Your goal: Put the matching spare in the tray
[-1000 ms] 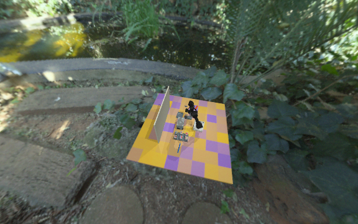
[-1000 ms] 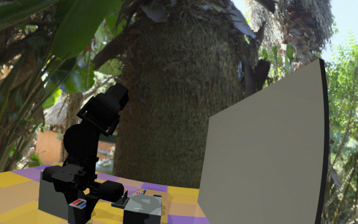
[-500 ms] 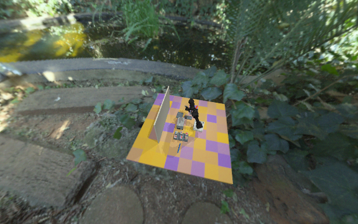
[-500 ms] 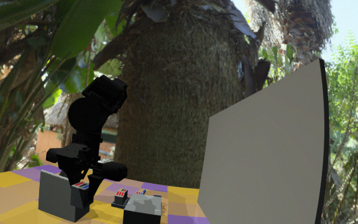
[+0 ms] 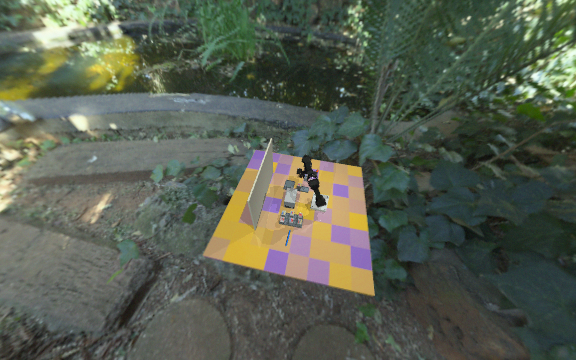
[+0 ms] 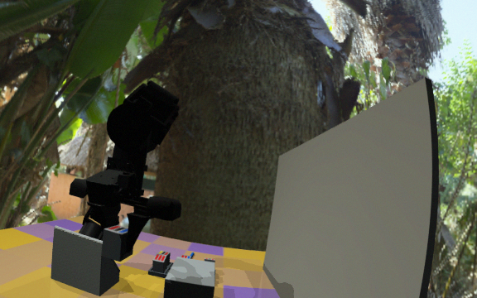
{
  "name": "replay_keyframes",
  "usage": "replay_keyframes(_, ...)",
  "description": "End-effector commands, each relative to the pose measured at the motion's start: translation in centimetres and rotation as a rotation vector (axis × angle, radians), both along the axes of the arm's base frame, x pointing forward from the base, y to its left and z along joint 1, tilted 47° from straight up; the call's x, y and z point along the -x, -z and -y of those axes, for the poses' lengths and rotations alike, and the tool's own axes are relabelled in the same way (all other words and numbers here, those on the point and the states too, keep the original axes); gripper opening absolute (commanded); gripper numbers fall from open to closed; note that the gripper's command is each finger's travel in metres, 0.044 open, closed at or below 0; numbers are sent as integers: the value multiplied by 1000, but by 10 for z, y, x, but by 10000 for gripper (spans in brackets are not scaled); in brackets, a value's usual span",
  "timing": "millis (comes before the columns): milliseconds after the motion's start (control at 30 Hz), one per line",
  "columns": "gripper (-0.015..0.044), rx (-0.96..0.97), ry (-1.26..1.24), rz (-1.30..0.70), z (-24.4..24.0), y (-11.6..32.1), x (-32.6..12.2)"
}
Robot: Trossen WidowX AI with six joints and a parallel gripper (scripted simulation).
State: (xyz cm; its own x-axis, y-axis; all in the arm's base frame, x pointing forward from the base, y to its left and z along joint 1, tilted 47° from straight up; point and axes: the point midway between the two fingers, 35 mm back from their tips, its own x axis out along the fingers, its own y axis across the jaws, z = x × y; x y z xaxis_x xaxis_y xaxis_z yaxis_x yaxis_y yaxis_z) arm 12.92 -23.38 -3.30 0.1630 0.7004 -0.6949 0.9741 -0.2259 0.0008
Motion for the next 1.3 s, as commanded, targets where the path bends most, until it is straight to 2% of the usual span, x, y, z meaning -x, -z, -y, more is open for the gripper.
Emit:
replay_keyframes(0,0,10,3,2,11,0,-15)
replay_keyframes(633,0,17,-6,2,38,5,-85)
replay_keyframes(1267,0,5,4,11,42,7,-154)
